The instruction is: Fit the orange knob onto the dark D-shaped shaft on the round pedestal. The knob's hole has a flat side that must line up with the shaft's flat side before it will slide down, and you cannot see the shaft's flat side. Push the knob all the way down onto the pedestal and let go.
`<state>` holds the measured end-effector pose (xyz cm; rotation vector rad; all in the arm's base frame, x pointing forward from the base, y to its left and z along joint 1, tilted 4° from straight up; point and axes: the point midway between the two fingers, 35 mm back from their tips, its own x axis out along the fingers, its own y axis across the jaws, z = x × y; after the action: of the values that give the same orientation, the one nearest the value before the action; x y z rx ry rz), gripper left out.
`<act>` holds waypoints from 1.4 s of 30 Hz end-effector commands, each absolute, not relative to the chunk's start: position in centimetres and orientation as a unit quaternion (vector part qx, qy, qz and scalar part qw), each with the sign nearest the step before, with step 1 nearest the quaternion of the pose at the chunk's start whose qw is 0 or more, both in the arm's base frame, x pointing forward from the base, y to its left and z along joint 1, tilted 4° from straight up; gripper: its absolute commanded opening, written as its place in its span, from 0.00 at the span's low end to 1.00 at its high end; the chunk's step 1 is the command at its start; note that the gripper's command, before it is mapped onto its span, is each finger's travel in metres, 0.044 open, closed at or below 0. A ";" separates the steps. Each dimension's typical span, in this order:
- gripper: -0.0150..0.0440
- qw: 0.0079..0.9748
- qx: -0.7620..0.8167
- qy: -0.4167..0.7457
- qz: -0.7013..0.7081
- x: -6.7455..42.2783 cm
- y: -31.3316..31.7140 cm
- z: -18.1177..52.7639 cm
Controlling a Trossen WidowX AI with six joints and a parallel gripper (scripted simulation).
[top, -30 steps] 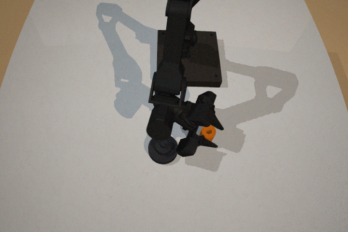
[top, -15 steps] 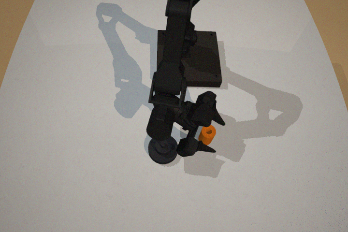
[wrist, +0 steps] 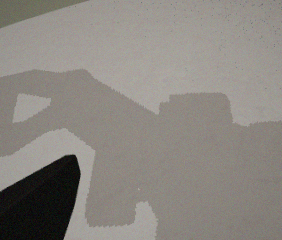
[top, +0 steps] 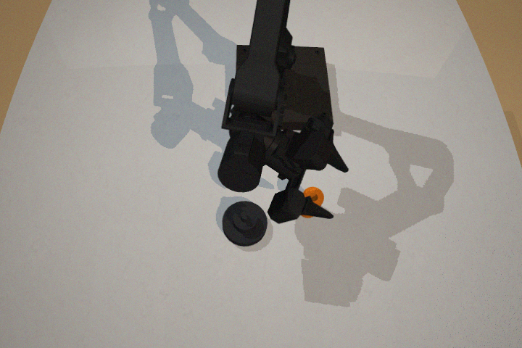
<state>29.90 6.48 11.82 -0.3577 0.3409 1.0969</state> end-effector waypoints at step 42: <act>1.00 0.738 -0.036 0.674 0.019 28.9 6.3 14.2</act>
<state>29.01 6.31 14.24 -0.3647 1.4554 0.3123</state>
